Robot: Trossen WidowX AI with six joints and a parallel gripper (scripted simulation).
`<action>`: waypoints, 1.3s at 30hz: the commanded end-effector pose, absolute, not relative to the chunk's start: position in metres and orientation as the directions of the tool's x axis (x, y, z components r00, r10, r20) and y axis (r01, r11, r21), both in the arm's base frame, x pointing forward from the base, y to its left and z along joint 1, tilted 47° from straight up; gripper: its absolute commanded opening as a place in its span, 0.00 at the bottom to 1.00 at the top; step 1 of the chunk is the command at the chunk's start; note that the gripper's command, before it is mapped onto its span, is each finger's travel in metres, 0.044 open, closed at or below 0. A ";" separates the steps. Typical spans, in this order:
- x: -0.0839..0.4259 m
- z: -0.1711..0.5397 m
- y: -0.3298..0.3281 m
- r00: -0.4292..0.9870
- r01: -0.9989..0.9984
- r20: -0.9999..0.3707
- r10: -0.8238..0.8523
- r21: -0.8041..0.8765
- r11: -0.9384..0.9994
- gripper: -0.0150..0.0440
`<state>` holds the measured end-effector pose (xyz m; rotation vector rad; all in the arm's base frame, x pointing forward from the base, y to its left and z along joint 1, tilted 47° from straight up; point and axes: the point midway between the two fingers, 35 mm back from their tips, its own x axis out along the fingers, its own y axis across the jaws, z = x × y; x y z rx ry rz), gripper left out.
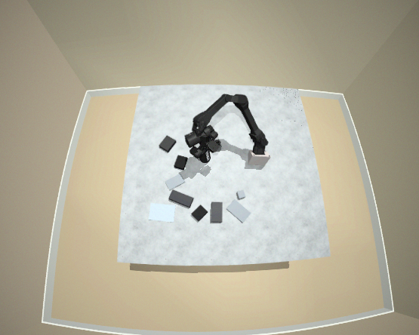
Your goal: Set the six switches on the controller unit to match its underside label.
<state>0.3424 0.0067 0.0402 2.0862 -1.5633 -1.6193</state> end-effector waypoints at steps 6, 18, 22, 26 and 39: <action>0.331 0.031 0.008 -0.100 -0.655 -0.684 -0.723 0.592 -0.470 0.83; 0.323 0.027 0.013 -0.100 -0.655 -0.684 -0.723 0.592 -0.470 0.83; 0.321 0.025 0.014 -0.100 -0.655 -0.684 -0.723 0.592 -0.470 0.83; 0.318 0.024 0.016 -0.100 -0.655 -0.684 -0.723 0.592 -0.470 0.83; 0.310 0.018 0.020 -0.100 -0.654 -0.684 -0.722 0.592 -0.470 0.83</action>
